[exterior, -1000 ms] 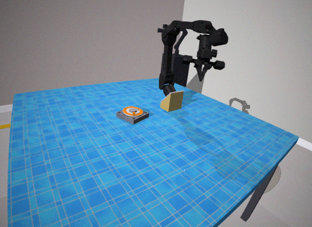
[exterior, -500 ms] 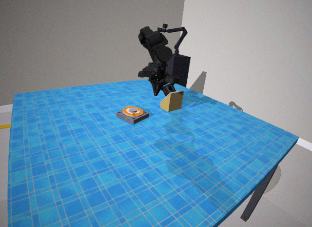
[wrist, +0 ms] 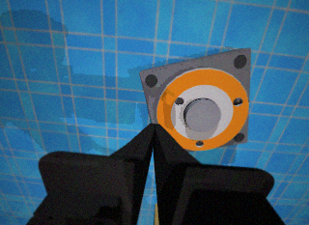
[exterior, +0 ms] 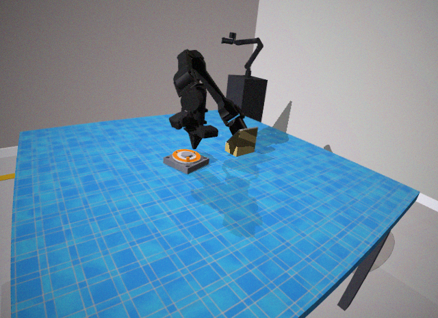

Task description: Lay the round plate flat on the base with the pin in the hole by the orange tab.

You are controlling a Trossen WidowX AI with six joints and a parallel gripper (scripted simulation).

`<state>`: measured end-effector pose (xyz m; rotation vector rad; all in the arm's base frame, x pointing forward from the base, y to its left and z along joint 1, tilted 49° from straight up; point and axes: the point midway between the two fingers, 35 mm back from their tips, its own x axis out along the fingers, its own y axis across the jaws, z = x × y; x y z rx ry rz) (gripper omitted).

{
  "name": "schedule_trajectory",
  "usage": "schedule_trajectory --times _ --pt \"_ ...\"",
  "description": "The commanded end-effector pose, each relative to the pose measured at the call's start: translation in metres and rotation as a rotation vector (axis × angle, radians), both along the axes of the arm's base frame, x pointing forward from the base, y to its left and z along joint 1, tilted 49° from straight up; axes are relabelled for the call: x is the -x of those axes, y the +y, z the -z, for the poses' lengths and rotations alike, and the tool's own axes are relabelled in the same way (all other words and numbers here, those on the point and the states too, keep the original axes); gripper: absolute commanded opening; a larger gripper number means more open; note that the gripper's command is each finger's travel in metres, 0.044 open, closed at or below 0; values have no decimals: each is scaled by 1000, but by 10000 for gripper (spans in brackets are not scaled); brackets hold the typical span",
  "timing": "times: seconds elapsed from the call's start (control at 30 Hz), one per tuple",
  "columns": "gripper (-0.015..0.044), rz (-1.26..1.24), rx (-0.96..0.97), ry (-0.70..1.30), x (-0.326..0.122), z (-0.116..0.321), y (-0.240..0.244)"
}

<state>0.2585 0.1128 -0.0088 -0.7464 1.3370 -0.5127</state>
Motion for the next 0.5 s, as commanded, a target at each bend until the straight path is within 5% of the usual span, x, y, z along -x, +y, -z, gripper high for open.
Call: schedule_trajectory --times 0.0,0.47 --pt "0 3 12 8 -3 12 -16" --pt "0 3 14 7 -15 24 -32"
